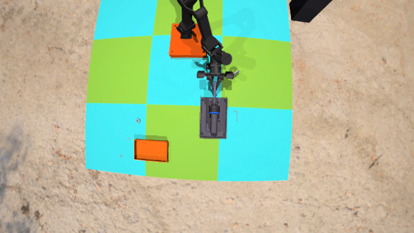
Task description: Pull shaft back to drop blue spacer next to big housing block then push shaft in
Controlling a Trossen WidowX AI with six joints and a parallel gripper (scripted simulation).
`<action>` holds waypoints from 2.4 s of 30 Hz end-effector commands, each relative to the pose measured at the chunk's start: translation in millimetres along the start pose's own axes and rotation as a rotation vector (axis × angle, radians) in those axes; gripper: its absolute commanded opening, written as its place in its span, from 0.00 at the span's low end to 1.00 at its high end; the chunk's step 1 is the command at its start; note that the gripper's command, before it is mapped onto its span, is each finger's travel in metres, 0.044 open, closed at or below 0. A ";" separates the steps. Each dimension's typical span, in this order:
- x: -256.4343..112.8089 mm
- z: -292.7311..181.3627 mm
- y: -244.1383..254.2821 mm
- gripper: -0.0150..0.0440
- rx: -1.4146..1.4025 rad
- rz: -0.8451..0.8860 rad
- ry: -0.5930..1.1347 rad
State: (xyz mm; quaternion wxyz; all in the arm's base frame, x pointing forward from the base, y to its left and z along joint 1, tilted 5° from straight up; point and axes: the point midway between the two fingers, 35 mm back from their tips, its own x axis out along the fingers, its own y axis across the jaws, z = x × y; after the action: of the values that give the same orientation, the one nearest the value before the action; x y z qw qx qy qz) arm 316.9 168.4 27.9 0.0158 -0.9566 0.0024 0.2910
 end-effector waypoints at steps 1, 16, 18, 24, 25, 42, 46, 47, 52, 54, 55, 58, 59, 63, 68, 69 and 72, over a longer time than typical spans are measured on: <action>-0.8 1.3 0.4 0.25 0.003 0.001 -0.002; -2.1 2.1 0.4 0.25 0.003 0.001 -0.002; -2.3 2.2 0.4 0.25 0.003 0.001 -0.002; -2.8 2.5 0.4 0.25 0.003 0.001 -0.002; -2.9 2.6 0.4 0.25 0.003 0.001 -0.002; -4.3 3.4 0.4 0.25 0.003 0.001 -0.002; -4.7 3.6 0.4 0.25 0.003 0.001 -0.002; -4.8 3.7 0.4 0.25 0.003 0.001 -0.002; -5.2 4.0 0.4 0.25 0.003 0.001 -0.002; -5.4 4.1 0.4 0.25 0.003 0.001 -0.002; -5.5 4.1 0.4 0.25 0.003 0.001 -0.002; -5.7 4.3 0.4 0.25 0.003 0.001 -0.002; -5.8 4.3 0.4 0.25 0.003 0.001 -0.002; -6.1 4.5 0.4 0.25 0.003 0.001 -0.002; -6.6 4.8 0.4 0.25 0.003 0.001 -0.002; -6.7 4.8 0.4 0.25 0.003 0.001 -0.002; -6.9 5.0 0.4 0.25 0.003 0.001 -0.002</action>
State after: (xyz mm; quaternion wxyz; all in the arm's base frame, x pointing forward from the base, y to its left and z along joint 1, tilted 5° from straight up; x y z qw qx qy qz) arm 309.8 168.5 28.2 0.0158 -0.9565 0.0024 0.2913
